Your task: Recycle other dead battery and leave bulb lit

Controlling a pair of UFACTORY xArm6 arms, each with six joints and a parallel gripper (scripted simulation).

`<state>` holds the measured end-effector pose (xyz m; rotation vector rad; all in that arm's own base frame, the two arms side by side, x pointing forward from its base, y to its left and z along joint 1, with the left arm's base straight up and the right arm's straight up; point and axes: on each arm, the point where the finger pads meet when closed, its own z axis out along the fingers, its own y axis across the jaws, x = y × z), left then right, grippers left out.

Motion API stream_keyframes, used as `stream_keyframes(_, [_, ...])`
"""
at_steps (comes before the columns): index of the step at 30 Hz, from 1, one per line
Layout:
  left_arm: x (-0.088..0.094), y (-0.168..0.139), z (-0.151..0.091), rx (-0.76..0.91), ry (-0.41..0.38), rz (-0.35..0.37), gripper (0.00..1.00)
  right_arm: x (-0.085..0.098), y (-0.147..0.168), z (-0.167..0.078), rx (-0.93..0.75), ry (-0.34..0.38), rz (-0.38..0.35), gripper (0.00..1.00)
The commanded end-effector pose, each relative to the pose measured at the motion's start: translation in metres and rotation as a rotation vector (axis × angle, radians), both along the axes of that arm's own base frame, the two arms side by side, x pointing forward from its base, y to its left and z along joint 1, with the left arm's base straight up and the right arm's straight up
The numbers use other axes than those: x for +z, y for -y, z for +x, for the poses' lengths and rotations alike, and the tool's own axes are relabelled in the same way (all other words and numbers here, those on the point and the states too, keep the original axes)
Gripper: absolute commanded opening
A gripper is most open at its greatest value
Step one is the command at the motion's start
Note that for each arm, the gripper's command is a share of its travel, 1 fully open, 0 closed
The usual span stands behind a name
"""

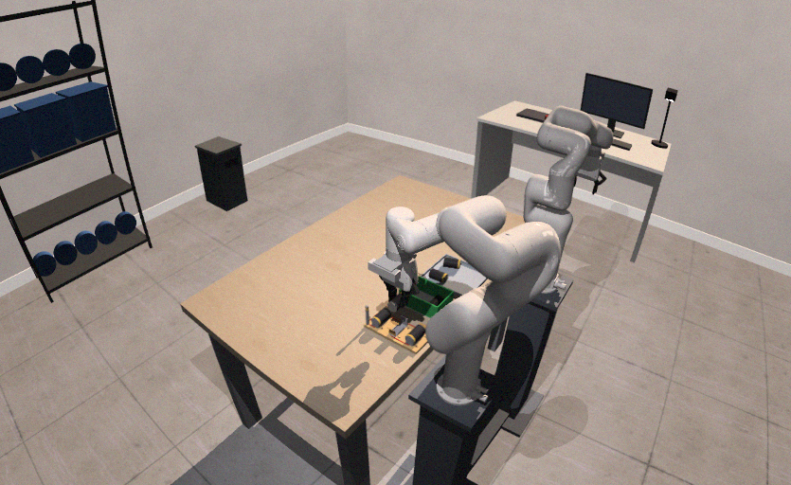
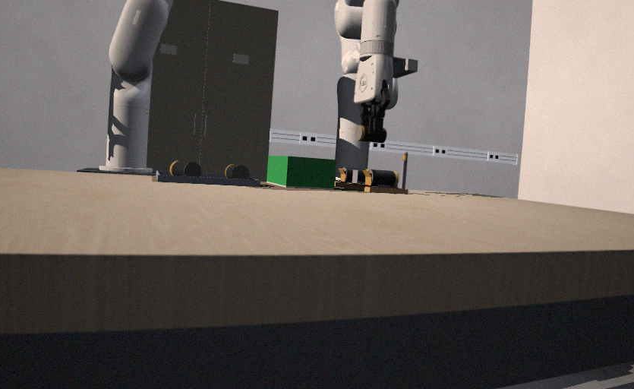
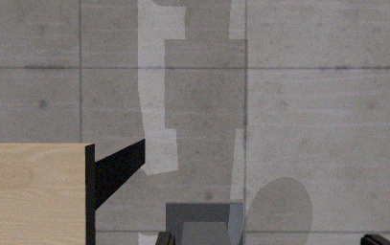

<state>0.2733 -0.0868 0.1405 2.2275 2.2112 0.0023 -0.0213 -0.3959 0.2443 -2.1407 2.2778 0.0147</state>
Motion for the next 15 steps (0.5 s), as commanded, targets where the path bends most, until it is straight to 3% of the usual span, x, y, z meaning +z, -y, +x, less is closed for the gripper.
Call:
stream_keyframes(1, [0.024, 0.0, 0.002, 0.008, 0.011, -0.007, 0.28, 0.006, 0.004, 0.0, 0.009, -0.005, -0.018, 1.0])
stream_keyframes(10, [0.024, 0.004, 0.001, 0.008, 0.011, -0.007, 0.28, 0.006, 0.004, 0.0, 0.009, -0.005, -0.018, 1.0])
stream_keyframes(15, [0.024, 0.024, -0.003, 0.008, 0.01, -0.008, 0.28, 0.006, 0.004, 0.0, 0.009, -0.005, -0.018, 1.0])
